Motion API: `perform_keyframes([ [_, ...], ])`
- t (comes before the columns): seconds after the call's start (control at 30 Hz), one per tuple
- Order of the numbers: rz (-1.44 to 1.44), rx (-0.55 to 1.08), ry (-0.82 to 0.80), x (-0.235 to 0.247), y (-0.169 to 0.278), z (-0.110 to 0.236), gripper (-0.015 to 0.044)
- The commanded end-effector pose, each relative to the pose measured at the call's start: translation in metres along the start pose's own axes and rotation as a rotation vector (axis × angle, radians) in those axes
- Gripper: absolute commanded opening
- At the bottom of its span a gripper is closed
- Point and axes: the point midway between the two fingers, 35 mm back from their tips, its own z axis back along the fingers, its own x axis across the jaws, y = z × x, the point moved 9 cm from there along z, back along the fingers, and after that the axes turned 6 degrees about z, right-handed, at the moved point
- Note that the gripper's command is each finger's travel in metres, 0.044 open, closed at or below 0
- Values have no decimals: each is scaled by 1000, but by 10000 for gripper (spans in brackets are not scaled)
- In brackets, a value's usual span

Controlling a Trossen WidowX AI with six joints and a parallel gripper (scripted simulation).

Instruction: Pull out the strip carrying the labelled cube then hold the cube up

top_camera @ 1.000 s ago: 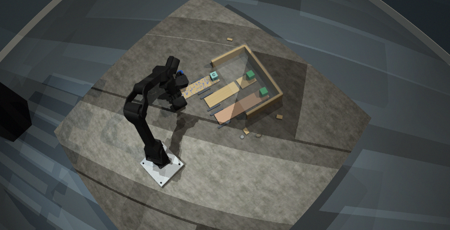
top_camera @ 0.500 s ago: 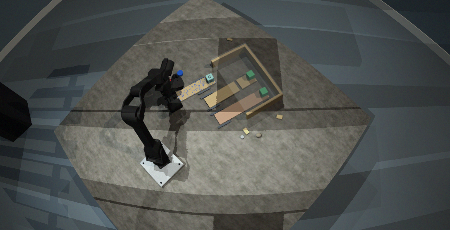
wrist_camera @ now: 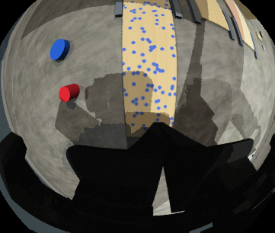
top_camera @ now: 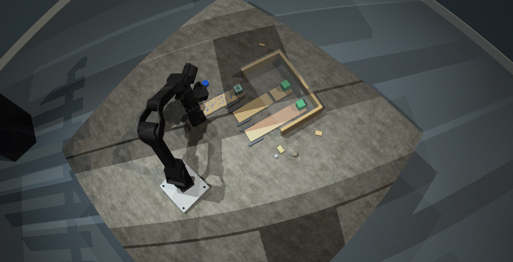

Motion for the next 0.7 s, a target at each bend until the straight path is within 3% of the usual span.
perform_keyframes([
  [0.0, 5, -6, -19, 1, -1, 16, 0],
  [0.03, 5, -6, -19, 1, -1, 16, 0],
  [0.57, -53, -12, -18, -6, -70, 26, 420],
  [0.67, -53, -13, -18, -7, -82, 28, 440],
])
